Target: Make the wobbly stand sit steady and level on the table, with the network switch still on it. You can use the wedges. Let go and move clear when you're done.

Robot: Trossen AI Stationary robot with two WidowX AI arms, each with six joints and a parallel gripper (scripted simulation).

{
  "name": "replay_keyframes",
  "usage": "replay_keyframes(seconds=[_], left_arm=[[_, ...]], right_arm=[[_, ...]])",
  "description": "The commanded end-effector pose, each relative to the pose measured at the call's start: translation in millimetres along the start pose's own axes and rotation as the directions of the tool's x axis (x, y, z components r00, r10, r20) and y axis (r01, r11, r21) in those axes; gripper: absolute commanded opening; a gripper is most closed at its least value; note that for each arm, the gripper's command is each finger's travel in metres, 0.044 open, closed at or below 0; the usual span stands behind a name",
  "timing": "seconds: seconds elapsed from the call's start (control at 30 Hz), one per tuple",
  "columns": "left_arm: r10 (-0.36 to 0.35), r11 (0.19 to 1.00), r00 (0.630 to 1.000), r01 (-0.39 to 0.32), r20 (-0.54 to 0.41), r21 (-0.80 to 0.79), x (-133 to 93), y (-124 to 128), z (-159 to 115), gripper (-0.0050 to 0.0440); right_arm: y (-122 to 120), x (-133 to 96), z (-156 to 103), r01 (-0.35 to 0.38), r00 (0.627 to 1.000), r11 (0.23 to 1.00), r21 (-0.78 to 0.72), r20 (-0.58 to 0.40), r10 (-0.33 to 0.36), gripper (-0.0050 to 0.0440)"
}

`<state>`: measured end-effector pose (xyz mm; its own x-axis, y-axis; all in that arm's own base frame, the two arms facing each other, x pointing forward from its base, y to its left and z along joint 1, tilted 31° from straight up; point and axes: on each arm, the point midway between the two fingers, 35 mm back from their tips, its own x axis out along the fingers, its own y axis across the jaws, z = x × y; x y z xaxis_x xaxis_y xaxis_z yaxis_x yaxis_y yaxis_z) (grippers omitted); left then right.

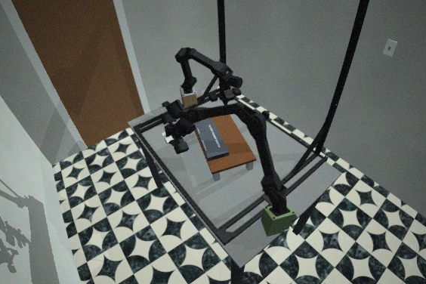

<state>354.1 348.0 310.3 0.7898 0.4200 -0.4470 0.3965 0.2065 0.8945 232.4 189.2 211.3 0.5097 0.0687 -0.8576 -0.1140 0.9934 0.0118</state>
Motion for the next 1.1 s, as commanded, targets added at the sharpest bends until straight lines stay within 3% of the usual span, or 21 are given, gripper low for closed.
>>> replay_keyframes(seconds=[0.0,0.03,0.27,0.43,0.6,1.07], left_arm=[[-0.186,0.98,0.981,0.181,0.061,0.084,24.6,-58.5,6.4,0.0],[-0.226,0.97,0.971,0.217,0.078,0.109,27.4,-71.1,8.9,0.0],[-0.242,0.966,0.967,0.232,0.084,0.11,28.0,-77.5,9.0,0.0],[-0.426,0.892,0.887,0.379,0.181,0.246,34.0,-138.7,24.8,0.0],[-0.578,0.801,0.765,0.463,0.285,0.381,28.8,-194.5,43.4,0.0],[-0.578,0.8,0.765,0.463,0.285,0.381,28.8,-194.5,43.3,0.0]], right_arm=[[0.0,0.0,0.0,0.0,1.0,1.0,0.0,0.0,0.0,0.0],[0.0,0.0,0.0,0.0,1.0,1.0,0.0,0.0,0.0,0.0],[0.0,0.0,0.0,0.0,1.0,1.0,0.0,0.0,0.0,0.0],[0.0,0.0,0.0,0.0,1.0,1.0,0.0,0.0,0.0,0.0],[0.0,0.0,0.0,0.0,1.0,1.0,0.0,0.0,0.0,0.0],[0.0,0.0,0.0,0.0,1.0,1.0,0.0,0.0,0.0,0.0]])
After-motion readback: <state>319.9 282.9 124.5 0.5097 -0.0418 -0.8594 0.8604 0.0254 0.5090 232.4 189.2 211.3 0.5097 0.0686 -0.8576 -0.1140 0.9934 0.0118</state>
